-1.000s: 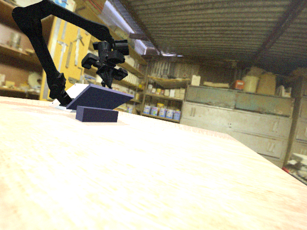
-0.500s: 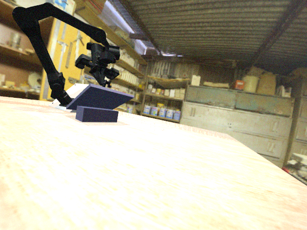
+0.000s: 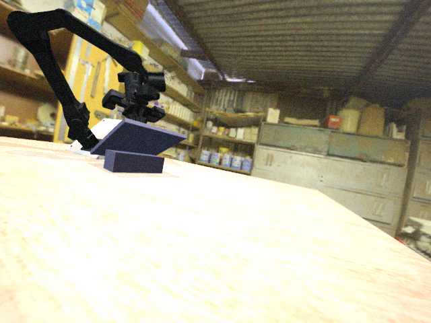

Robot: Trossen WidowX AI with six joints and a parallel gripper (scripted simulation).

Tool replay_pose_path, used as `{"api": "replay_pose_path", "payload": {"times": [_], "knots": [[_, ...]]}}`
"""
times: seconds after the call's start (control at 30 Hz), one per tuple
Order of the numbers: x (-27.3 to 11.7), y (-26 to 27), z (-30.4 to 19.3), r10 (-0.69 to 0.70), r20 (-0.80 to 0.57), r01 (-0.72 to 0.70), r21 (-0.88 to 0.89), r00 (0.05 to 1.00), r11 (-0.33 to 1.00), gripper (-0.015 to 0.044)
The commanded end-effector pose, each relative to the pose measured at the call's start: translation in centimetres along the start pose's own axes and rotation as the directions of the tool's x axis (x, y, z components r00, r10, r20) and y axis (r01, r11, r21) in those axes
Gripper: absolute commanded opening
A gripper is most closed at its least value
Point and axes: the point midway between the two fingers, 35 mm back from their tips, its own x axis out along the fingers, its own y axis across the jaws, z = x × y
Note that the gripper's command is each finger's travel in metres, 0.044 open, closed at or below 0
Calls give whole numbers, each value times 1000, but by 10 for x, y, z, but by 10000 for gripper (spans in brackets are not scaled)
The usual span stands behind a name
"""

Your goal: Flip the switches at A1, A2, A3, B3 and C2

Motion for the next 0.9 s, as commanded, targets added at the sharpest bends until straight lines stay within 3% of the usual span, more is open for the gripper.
{"api": "replay_pose_path", "payload": {"times": [0.0, 0.87], "knots": [[9, -2, -1, -7, 3, 7, -1, 1000, 1000, 0], [26, -2, -1, -7, 4, 7, -1, 1000, 1000, 0]]}}
